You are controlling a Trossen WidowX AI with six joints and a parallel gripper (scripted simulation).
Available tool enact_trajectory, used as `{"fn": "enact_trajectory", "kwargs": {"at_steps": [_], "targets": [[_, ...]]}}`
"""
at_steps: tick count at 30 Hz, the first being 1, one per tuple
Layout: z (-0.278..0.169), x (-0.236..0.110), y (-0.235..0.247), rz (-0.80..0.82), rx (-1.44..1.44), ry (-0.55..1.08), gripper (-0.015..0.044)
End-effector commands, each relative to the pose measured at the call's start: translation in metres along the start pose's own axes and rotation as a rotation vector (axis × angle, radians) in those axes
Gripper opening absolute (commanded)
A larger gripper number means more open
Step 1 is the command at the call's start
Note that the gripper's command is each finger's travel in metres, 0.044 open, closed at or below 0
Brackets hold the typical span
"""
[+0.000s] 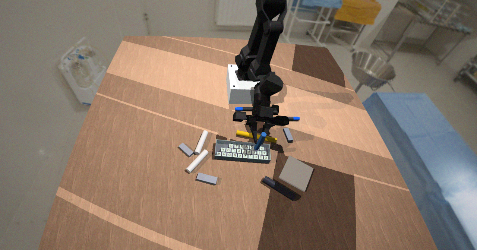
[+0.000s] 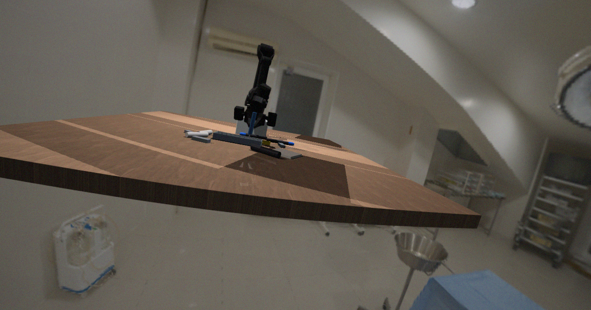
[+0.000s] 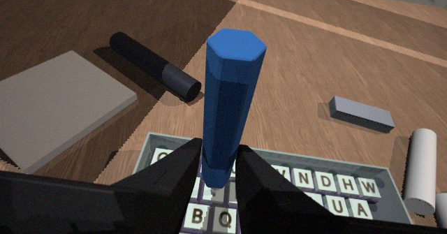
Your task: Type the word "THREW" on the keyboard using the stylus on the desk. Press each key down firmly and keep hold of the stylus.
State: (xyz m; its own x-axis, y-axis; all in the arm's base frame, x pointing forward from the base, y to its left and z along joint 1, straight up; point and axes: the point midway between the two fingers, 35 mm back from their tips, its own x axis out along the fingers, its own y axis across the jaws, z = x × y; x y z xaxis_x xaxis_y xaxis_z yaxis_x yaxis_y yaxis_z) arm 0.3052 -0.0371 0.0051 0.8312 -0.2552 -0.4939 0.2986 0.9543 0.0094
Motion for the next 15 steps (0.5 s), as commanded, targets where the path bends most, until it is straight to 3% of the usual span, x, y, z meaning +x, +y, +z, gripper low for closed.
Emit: {"fn": "enact_trajectory", "kwargs": {"at_steps": [1,15], "targets": [[0.005,-0.002,0.0,-0.001,0.004,-0.002,0.0081],[0.027,-0.016,0.0,-0.001,0.004,-0.003,0.0081]]}}
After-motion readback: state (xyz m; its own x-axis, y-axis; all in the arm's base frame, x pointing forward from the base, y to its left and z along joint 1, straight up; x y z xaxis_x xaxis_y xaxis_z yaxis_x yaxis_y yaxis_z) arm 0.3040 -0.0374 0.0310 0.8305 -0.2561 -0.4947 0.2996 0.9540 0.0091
